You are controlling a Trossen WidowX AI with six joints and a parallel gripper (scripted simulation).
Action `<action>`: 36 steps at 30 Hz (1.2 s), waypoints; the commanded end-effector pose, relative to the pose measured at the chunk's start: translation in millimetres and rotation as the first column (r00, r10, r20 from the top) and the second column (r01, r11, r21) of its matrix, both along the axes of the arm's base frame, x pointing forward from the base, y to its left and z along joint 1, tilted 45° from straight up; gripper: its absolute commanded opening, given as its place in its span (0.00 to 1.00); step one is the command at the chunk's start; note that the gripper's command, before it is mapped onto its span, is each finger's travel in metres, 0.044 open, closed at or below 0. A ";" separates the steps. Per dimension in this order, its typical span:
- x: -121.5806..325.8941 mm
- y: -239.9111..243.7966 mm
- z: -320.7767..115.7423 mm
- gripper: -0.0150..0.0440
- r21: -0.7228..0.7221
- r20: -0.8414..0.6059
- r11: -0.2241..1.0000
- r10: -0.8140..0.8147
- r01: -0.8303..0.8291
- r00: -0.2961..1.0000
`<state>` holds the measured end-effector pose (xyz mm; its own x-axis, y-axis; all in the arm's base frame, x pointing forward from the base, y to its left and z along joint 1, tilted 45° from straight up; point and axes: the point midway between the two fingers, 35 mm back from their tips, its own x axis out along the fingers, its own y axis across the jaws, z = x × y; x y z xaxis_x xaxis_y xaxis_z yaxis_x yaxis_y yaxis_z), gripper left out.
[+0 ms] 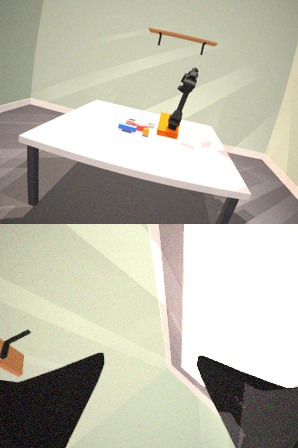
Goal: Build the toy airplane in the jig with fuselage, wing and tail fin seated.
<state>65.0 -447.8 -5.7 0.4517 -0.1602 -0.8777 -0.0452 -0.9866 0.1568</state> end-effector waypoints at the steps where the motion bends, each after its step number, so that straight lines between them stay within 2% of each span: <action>1: 0.0 0.0 0.0 0.98 0.000 0.000 1.000 0.000 0.000 1.000; 3: 11.5 5.5 0.9 1.00 -0.008 -0.003 0.998 0.065 -0.065 0.998; 5: 41.9 22.1 3.4 1.00 -0.032 -0.011 0.970 0.240 -0.241 0.971; 9: 98.6 62.8 9.2 1.00 -0.083 -0.025 0.816 0.572 -0.572 0.820; 14: 160.1 128.5 18.2 1.00 -0.164 -0.044 0.445 0.888 -0.880 0.457; 18: 192.2 179.9 25.3 1.00 -0.231 -0.063 0.122 0.988 -0.965 0.140; 23: 217.9 243.4 34.5 1.00 -0.316 -0.098 -0.259 0.966 -0.913 -0.240; 28: 230.8 310.0 44.8 1.00 -0.408 -0.154 -0.586 0.800 -0.700 -0.580; 32: 231.5 362.1 53.6 1.00 -0.478 -0.215 -0.758 0.590 -0.443 -0.778; 36: 224.2 411.7 62.9 1.00 -0.539 -0.291 -0.830 0.345 -0.145 -0.892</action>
<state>298.6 -94.6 44.0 0.1217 0.6190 -0.7759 0.4484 0.6631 0.5994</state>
